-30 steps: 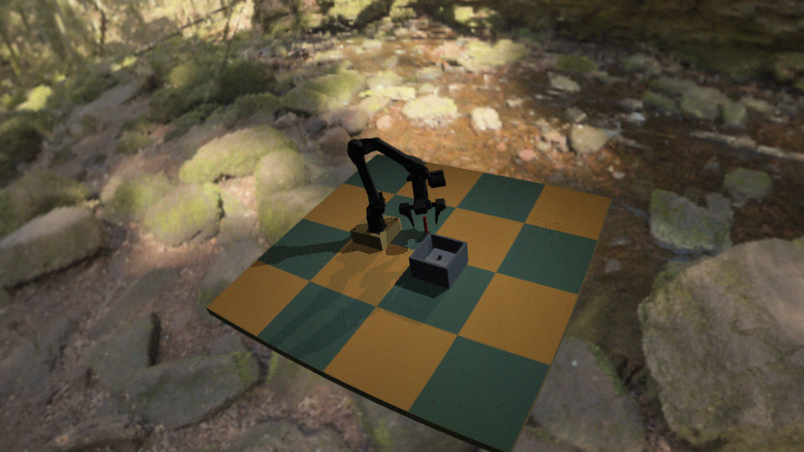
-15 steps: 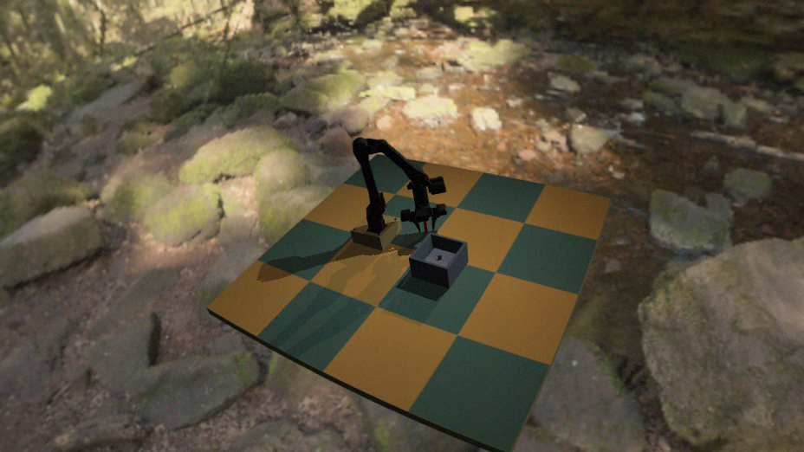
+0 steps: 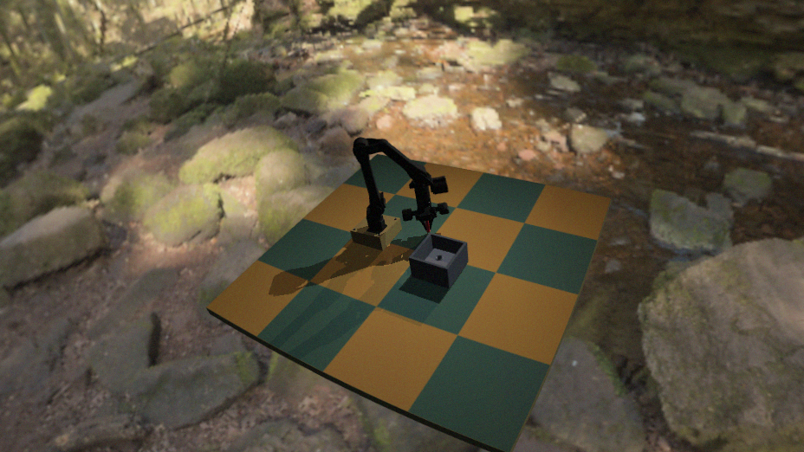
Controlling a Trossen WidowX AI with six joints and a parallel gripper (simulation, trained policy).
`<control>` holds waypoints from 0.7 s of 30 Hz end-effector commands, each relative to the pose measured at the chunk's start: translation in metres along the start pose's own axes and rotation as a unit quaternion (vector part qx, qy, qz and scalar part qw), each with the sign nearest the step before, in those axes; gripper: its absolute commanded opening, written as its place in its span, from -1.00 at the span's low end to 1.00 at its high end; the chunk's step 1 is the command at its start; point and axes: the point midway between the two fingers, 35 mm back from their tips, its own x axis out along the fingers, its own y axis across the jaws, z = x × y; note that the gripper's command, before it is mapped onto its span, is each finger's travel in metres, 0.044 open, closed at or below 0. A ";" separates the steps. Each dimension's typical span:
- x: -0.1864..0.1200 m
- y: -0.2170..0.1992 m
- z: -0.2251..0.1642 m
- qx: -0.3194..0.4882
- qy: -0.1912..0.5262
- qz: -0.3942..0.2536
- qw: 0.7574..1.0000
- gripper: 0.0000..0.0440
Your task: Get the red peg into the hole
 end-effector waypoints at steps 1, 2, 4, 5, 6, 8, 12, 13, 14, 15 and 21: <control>-0.014 0.010 0.010 -0.010 -0.019 0.016 1.000 -1.00; -0.017 0.011 0.013 -0.014 -0.025 0.018 0.999 -1.00; -0.024 0.014 0.019 -0.021 -0.035 0.021 0.999 -1.00; -0.027 0.015 0.022 -0.024 -0.040 0.023 0.999 -1.00; -0.031 0.017 0.025 -0.026 -0.044 0.024 0.998 -1.00; -0.038 0.020 0.031 -0.031 -0.054 0.028 0.998 -1.00; -0.053 0.026 0.044 -0.037 -0.070 0.032 0.996 -1.00; -0.056 0.027 0.047 -0.037 -0.074 0.033 0.996 -1.00; -0.060 0.028 0.051 -0.038 -0.077 0.034 0.996 -1.00; -0.063 0.030 0.054 -0.039 -0.081 0.034 0.995 -1.00; -0.081 0.036 0.078 -0.039 -0.099 0.035 0.994 -1.00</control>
